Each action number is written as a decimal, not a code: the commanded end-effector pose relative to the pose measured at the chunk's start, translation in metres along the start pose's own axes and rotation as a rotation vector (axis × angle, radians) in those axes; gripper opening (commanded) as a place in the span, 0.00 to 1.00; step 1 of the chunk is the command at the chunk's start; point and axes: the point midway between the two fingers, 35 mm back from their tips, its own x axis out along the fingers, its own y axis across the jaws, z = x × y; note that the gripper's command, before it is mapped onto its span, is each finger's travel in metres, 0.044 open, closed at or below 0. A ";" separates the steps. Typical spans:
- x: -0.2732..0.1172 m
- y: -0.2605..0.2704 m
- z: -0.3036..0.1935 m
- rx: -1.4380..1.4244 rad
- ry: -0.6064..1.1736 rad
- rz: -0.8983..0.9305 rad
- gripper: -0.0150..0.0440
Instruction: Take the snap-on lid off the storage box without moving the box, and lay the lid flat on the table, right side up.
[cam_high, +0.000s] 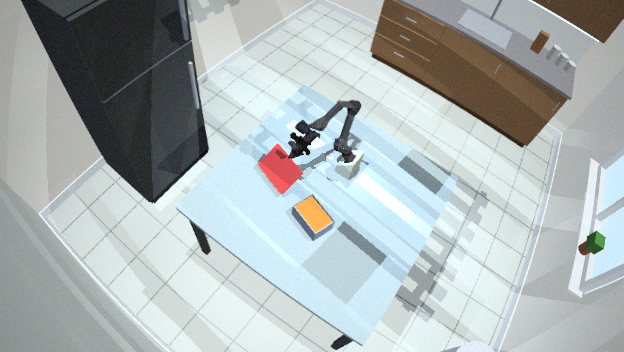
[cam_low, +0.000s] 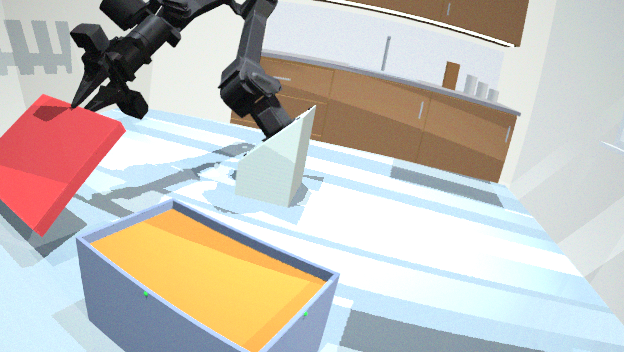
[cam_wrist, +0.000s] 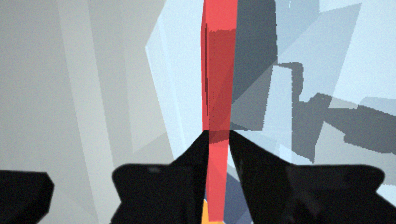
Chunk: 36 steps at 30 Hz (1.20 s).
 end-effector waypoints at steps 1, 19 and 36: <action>0.002 -0.001 -0.001 -0.003 0.005 0.010 0.25; 0.011 -0.012 -0.001 -0.004 0.004 0.010 0.25; 0.020 -0.022 -0.001 -0.005 0.003 0.011 0.25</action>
